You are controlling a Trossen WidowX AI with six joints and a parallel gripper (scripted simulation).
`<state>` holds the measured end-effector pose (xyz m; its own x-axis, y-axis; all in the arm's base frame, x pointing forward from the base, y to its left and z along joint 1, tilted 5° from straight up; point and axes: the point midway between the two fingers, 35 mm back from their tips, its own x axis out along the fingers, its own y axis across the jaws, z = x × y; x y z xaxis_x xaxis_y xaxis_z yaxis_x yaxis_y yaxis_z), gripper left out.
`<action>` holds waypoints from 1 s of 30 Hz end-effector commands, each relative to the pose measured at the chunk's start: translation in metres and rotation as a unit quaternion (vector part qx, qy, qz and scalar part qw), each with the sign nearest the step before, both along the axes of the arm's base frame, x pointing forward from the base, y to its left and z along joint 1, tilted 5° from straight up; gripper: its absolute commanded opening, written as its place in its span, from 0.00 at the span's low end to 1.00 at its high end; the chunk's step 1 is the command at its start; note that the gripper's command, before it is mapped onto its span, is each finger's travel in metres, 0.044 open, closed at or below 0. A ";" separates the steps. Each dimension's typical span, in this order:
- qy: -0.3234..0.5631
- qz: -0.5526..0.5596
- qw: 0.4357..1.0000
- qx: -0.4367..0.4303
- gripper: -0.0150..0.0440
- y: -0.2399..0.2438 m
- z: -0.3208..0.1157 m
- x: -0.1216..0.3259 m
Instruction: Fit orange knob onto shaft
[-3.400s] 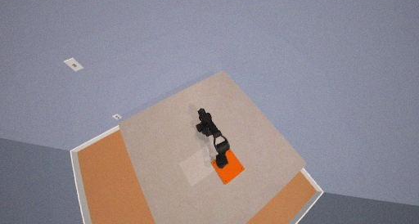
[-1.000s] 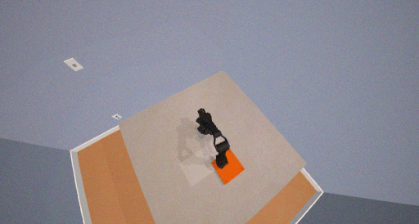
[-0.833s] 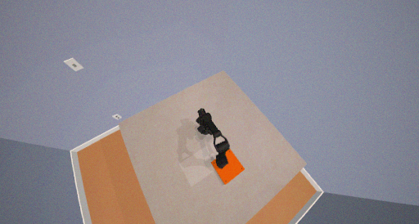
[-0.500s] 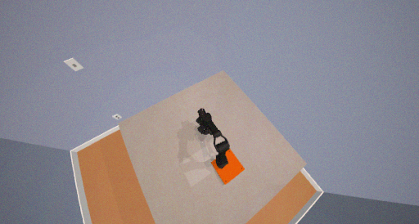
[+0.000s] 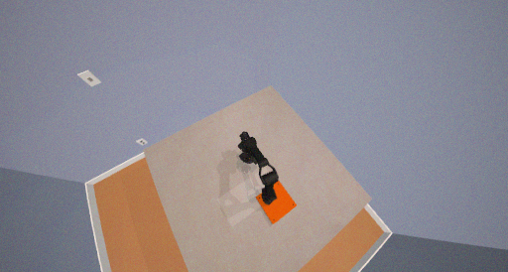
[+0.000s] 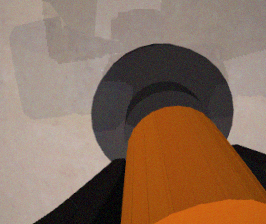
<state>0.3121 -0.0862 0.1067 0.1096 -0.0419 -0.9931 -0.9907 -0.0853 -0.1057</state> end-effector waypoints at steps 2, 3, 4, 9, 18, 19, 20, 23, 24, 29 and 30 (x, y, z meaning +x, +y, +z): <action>-0.001 -0.008 1.000 0.002 0.25 0.001 0.000 0.000; -0.001 -0.008 1.000 0.002 0.25 0.001 0.000 0.000; -0.001 -0.008 1.000 0.002 0.25 0.001 0.000 0.000; 0.001 0.027 1.000 -0.002 0.25 0.001 0.000 0.000; 0.001 0.019 1.000 -0.001 0.25 0.001 0.008 0.000; 0.001 0.025 1.000 -0.001 0.25 0.001 0.008 0.000; 0.001 0.033 0.999 -0.002 0.25 0.001 0.007 0.000; 0.002 0.045 0.999 -0.004 0.25 0.001 0.005 0.001; 0.002 0.045 0.999 -0.004 0.25 0.001 0.005 0.001; 0.002 0.045 0.999 -0.004 0.25 0.001 0.003 0.000; 0.002 0.045 0.999 -0.004 0.25 0.001 0.003 0.000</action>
<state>0.3122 -0.0858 0.1102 0.1086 -0.0420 -0.9932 -0.9802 -0.1711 -0.1000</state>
